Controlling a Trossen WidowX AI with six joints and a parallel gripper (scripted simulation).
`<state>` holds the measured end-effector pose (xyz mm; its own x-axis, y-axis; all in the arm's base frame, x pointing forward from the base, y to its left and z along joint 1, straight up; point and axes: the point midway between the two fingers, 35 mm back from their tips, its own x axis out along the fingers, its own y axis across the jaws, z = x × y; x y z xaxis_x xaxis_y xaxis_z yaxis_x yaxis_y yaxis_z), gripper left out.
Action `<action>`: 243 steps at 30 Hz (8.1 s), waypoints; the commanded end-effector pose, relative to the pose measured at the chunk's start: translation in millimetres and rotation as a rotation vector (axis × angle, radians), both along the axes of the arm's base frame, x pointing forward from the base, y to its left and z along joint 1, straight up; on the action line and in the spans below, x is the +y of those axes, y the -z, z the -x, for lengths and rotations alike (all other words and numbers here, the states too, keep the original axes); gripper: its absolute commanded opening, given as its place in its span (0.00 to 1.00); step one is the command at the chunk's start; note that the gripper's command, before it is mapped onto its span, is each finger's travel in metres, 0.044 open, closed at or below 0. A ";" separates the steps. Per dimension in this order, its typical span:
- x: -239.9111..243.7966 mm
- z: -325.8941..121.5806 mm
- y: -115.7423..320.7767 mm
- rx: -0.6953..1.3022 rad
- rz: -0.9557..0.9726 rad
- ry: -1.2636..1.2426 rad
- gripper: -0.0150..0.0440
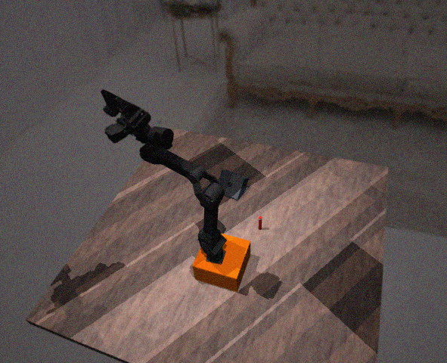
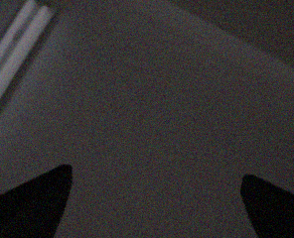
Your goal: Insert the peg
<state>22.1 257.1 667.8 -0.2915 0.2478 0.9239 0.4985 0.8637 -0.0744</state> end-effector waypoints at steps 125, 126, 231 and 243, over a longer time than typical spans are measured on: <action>-335.9 -350.0 574.0 2.944 -0.427 0.306 1.00; -339.3 -345.1 577.7 2.964 -0.456 0.302 1.00; -388.3 -238.1 645.2 3.216 -1.314 0.225 0.25; -385.0 -237.4 610.4 3.215 -1.303 0.238 0.25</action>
<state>259.3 -128.6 55.3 0.0320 -0.0191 -0.9993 0.2547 0.9670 -0.0103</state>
